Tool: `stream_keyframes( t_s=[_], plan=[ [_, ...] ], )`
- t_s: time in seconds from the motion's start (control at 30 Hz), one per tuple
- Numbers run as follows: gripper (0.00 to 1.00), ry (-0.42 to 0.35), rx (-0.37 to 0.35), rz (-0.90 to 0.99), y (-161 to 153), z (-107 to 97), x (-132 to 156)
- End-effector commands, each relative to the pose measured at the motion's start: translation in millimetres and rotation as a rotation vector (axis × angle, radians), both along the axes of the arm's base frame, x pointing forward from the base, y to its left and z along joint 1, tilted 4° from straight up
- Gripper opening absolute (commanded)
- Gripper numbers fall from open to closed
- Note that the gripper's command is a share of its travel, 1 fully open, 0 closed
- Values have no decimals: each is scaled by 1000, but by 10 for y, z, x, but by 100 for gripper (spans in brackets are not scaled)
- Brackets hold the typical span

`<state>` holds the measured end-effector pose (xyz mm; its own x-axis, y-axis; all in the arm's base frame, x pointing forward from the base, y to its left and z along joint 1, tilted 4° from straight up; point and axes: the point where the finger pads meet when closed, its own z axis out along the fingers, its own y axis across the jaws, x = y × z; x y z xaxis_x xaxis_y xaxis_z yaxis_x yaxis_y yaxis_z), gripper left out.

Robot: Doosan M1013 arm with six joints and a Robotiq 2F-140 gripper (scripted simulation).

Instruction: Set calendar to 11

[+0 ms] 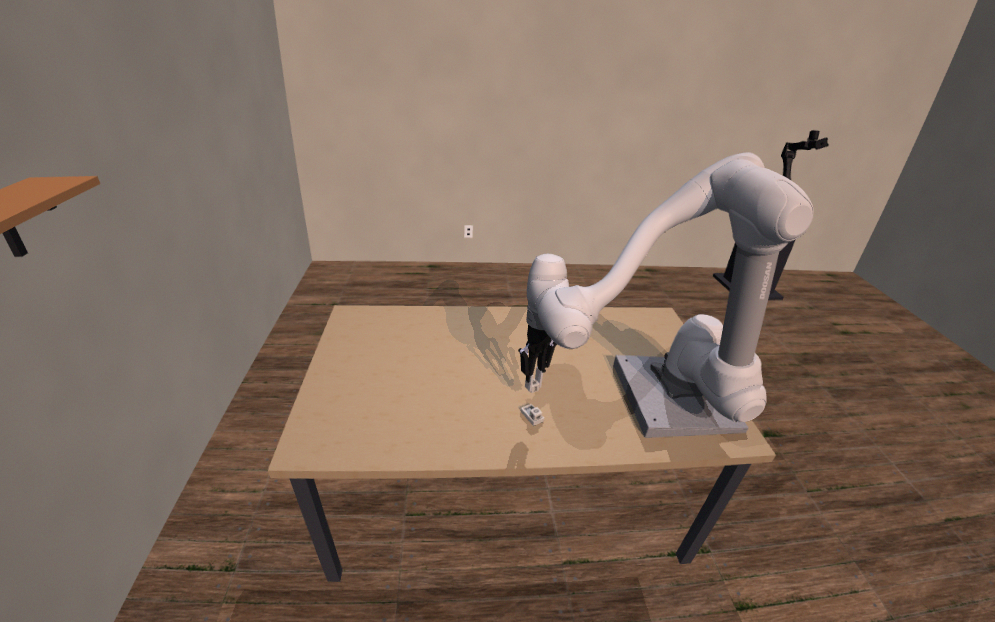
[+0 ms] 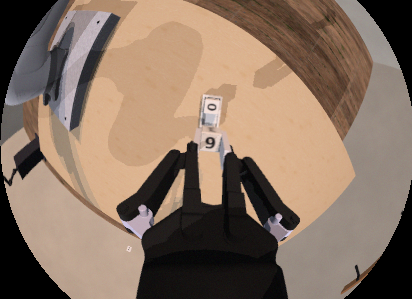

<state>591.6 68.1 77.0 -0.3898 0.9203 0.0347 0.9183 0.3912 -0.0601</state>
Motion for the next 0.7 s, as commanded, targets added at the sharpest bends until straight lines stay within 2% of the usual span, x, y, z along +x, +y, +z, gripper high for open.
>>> stream_keyframes(
  t_s=[0.0,0.2,0.37,0.67],
  plan=[
    [24,0,0,0,0,4,0],
    [24,0,2,30,-15,2,8],
    [24,-2,16,235,-119,-14,59],
    [24,-4,34,497,-254,-34,123]
  ],
)
